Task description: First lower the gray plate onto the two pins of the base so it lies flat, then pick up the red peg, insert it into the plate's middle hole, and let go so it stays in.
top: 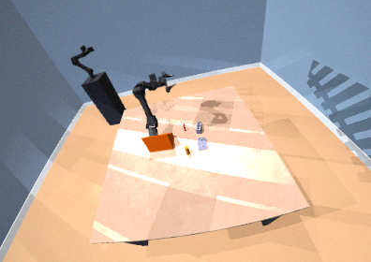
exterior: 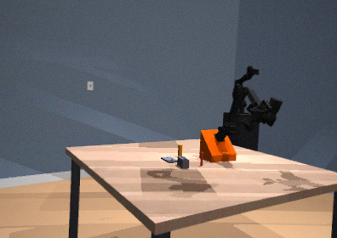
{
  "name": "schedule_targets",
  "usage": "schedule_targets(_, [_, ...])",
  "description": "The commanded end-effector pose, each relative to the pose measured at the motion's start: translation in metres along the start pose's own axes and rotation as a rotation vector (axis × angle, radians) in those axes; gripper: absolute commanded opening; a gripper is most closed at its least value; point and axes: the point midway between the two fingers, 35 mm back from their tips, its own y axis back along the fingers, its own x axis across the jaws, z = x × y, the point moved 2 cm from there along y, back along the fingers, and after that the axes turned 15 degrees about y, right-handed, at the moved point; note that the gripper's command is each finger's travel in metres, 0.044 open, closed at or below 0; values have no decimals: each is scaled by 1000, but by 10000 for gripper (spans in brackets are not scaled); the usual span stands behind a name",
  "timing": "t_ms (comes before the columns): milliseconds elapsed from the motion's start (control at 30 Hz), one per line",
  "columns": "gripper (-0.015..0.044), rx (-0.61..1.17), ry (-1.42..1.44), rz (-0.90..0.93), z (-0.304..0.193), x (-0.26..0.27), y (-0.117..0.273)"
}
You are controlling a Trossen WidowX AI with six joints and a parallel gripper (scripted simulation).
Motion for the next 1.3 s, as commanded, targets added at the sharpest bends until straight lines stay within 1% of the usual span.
schedule_targets(0, [426,0,0,0,0,0,0])
schedule_targets(33, [440,5,8,6,0,-1,-1])
schedule_targets(67, [440,21,33,24,-1,-2,-3])
schedule_targets(100, [440,37,122,43,-6,-4,-9])
schedule_targets(267, [440,121,733,65,-47,-26,-54])
schedule_targets(433, [440,264,1267,24,-68,-72,-103])
schedule_targets(667, [440,495,1694,-41,-65,-133,-147])
schedule_targets(800, [440,622,1820,-87,-55,-165,-165])
schedule_targets(933, [440,848,1964,-111,-40,-209,-182])
schedule_targets(1033, [440,1050,2040,-83,-28,-242,-189])
schedule_targets(1167, [440,1461,2066,108,-5,-299,-188])
schedule_targets(1267, [440,1632,2006,259,9,-323,-182])
